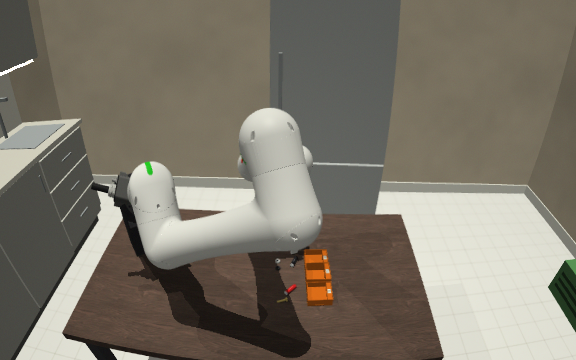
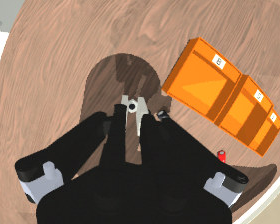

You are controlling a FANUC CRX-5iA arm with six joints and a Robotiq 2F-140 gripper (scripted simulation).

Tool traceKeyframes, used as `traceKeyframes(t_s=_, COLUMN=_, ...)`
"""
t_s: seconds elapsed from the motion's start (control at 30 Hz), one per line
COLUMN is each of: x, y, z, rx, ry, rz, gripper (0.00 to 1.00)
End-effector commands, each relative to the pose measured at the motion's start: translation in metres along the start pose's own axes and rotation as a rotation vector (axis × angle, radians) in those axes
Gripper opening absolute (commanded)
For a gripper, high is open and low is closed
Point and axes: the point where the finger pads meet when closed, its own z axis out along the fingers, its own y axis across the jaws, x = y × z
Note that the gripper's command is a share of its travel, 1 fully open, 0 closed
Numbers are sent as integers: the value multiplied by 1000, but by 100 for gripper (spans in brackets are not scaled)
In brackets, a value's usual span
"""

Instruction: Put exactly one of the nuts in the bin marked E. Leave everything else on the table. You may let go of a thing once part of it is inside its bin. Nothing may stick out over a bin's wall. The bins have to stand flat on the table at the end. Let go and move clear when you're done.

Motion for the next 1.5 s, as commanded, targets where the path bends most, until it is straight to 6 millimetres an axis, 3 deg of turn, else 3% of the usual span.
traceKeyframes(t_s=0.0, x=0, y=0, z=0, rx=0, ry=0, rz=0, gripper=7)
traceKeyframes(t_s=0.9, x=0, y=0, z=0, rx=0, ry=0, rz=0, gripper=7)
traceKeyframes(t_s=1.47, x=0, y=0, z=-50, rx=0, ry=0, rz=0, gripper=7)
